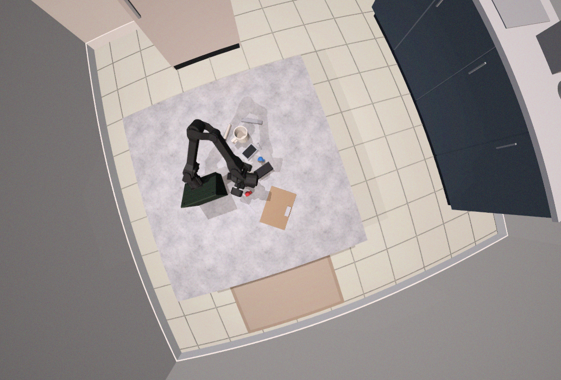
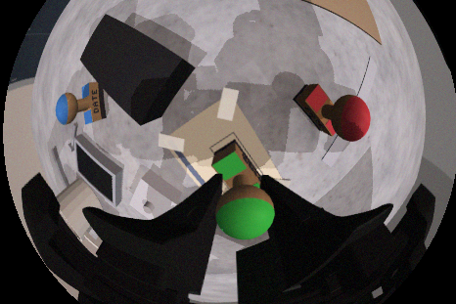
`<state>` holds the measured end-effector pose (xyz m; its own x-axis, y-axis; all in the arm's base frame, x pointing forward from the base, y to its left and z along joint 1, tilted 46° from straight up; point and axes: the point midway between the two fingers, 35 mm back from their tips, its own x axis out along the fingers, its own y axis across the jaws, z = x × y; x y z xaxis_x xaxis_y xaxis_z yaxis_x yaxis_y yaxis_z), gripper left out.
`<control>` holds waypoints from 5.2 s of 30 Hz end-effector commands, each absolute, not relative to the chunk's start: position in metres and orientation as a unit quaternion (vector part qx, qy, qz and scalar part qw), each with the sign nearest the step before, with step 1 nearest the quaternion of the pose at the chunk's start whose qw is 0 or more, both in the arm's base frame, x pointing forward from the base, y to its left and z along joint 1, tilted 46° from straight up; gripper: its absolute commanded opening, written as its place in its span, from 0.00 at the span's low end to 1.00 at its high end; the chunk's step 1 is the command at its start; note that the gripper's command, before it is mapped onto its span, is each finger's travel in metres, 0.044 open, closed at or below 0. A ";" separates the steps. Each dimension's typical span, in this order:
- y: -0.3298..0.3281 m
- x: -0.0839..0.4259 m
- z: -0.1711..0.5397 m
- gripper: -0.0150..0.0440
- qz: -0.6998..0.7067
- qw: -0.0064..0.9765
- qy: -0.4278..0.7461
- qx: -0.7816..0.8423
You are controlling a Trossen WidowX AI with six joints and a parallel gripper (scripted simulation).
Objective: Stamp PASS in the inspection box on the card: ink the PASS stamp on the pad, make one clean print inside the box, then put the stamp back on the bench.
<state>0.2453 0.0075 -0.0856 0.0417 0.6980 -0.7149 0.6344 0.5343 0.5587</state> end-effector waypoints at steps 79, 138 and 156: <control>0.021 0.244 -0.095 0.25 0.033 0.534 0.692 0.485; 0.000 0.245 -0.077 0.25 0.031 0.536 0.692 0.484; -0.021 0.244 -0.057 0.25 0.031 0.536 0.692 0.483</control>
<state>0.2434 -0.0172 -0.0600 0.0426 0.7057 -0.7072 0.6395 0.5246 0.5620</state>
